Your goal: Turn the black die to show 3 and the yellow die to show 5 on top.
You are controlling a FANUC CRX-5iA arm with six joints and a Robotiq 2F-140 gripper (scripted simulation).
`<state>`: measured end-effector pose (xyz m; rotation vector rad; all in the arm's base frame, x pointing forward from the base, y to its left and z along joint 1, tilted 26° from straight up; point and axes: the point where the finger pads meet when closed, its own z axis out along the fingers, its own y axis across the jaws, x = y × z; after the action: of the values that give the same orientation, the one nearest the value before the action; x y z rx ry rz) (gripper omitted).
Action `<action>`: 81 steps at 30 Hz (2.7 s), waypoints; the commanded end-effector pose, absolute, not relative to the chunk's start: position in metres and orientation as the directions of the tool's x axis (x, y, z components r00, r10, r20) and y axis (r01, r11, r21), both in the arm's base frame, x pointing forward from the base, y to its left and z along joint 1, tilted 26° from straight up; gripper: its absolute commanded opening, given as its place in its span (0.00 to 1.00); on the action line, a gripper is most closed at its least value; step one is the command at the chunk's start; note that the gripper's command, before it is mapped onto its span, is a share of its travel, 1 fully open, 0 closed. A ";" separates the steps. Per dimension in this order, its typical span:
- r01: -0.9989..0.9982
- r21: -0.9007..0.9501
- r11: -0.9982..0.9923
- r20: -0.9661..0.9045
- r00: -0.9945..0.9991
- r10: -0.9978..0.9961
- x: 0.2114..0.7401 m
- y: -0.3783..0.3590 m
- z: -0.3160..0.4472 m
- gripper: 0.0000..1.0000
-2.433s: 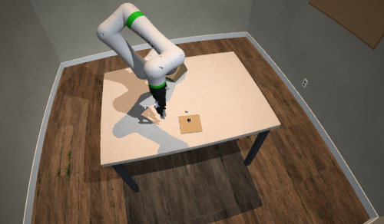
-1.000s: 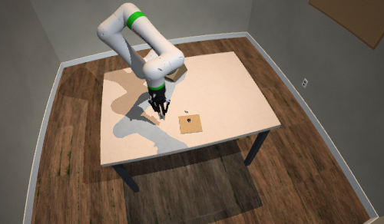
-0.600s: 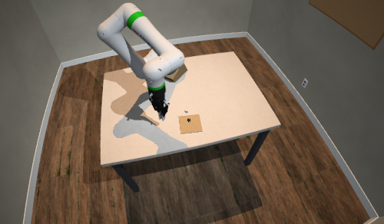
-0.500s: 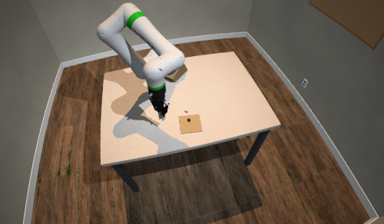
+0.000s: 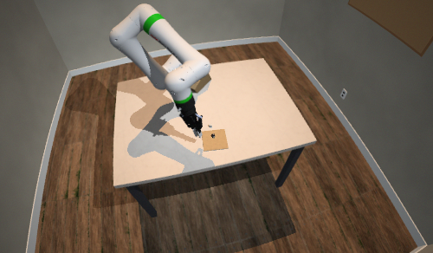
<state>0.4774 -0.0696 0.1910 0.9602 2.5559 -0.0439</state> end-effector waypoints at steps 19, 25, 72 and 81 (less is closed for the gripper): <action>0.111 0.572 0.812 -0.514 -0.724 0.461 0.584 0.134 0.175 0.07; 0.005 0.623 0.782 -0.607 -0.628 0.487 0.608 0.157 0.194 0.07; 0.505 0.246 0.827 -0.968 0.084 0.236 0.536 -0.056 0.212 0.07; 0.699 0.070 0.711 -0.997 0.020 0.079 0.466 -0.102 0.203 0.07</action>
<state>0.4972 -0.0848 0.2054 0.6472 1.5032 -0.4040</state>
